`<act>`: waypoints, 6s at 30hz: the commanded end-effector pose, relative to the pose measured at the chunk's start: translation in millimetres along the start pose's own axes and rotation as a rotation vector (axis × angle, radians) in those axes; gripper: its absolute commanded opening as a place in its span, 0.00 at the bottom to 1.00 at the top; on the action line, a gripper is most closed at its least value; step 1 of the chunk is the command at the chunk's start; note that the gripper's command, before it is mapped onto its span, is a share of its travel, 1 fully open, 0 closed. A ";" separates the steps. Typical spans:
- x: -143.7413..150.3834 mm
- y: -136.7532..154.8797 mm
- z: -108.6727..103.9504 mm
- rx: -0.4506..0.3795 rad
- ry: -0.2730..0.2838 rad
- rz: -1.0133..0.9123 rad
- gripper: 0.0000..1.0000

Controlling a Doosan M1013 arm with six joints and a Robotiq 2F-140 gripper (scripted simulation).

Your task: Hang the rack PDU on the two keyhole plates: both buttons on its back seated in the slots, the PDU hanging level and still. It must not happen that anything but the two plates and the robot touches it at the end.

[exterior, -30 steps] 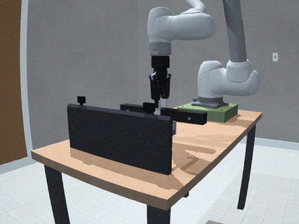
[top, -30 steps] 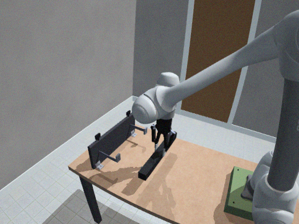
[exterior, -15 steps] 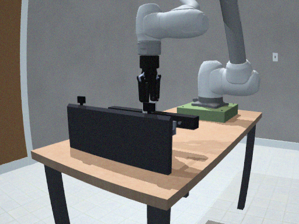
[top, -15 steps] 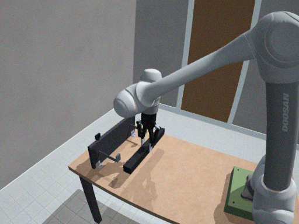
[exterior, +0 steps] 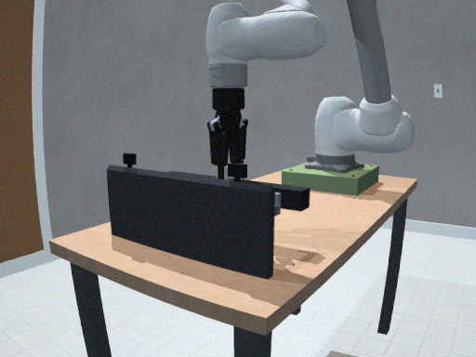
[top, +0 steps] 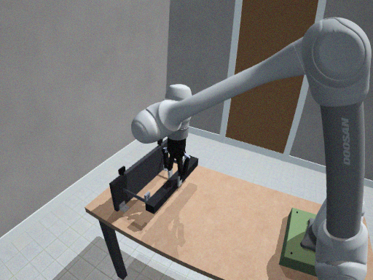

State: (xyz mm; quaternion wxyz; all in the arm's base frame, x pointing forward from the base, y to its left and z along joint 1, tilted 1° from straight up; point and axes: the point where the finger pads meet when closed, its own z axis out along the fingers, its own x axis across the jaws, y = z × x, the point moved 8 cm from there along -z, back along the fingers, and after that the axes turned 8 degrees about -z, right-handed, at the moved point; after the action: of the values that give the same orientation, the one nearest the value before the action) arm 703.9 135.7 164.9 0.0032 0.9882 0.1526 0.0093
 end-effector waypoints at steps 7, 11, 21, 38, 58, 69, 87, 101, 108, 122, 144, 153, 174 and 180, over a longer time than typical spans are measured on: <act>0.7 0.1 -0.1 0.000 0.000 0.000 0.00; 0.7 0.1 -0.1 0.000 0.000 0.000 0.00; 0.7 0.1 -0.1 0.000 0.000 0.000 0.00; 0.7 0.1 -0.1 0.000 0.000 0.000 0.00; 6.5 0.9 -0.1 0.000 0.000 0.000 0.00; 14.4 2.0 -0.2 0.000 0.000 0.000 0.00; 21.7 3.0 -0.2 0.000 0.000 0.000 0.00; 21.8 3.0 -0.2 0.000 0.000 0.000 0.00; 21.8 3.0 0.0 0.000 0.000 0.000 0.00; 21.7 3.0 3.8 0.000 0.000 0.000 0.00; 21.8 3.0 14.4 0.000 0.000 0.000 0.00; 21.8 3.0 15.4 0.000 0.000 0.000 0.00; 21.8 3.0 15.4 0.000 0.000 0.000 1.00; 21.8 3.0 15.4 0.000 0.000 0.000 1.00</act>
State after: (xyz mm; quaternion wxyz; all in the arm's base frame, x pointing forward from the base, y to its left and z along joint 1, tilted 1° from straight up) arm 725.9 139.3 149.7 0.0032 0.9882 0.1526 0.0093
